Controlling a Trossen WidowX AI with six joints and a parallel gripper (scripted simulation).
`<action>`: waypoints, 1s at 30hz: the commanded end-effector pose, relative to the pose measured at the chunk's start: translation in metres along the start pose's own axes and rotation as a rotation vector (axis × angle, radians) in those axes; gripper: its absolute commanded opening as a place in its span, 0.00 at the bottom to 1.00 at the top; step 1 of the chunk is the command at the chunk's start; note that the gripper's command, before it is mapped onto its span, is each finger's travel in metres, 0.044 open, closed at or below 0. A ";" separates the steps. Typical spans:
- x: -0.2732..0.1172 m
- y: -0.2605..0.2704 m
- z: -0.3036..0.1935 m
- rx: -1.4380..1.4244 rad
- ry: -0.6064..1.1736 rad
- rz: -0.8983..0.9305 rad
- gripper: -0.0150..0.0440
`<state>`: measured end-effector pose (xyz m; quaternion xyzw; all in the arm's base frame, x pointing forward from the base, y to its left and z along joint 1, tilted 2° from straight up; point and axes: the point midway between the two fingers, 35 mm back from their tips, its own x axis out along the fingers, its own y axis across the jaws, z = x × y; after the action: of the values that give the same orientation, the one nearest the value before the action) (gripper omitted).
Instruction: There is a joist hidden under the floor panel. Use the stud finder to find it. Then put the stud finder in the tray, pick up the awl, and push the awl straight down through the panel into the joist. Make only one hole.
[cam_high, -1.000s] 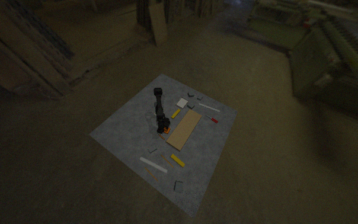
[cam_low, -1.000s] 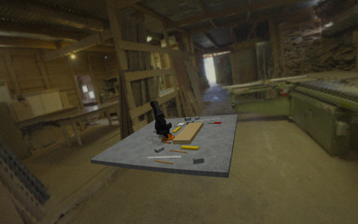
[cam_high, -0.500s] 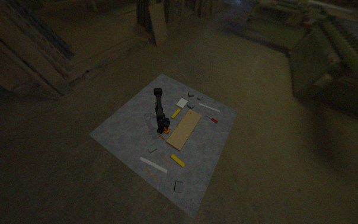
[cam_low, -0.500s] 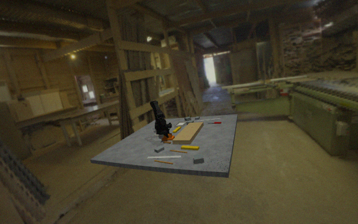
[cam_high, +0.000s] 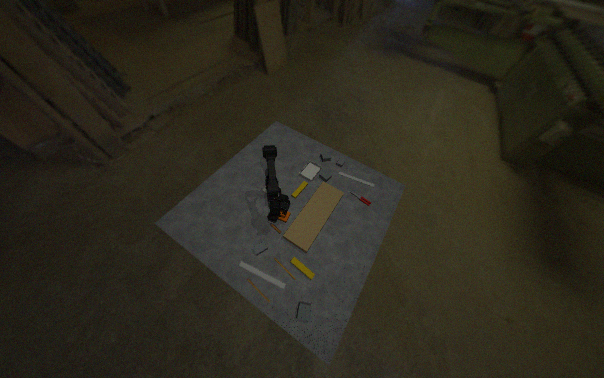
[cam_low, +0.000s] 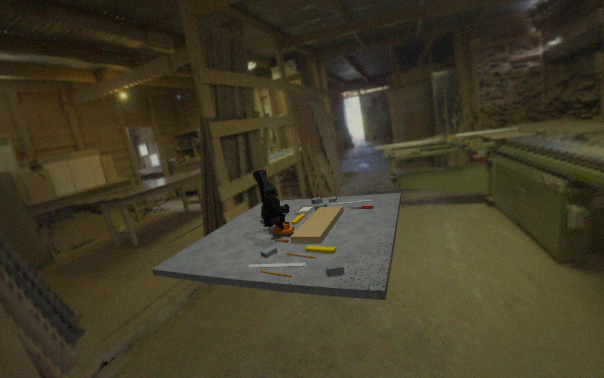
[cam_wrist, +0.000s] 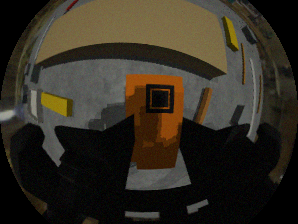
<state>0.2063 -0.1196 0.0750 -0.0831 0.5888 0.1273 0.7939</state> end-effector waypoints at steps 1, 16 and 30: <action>-0.021 -0.003 0.009 -0.007 -0.015 -0.017 0.25; -0.078 0.002 0.021 -0.007 -0.015 -0.017 0.25; -0.082 -0.029 0.067 0.038 -0.013 -0.031 0.25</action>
<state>0.2413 -0.1322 0.1671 -0.0771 0.5862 0.1117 0.7987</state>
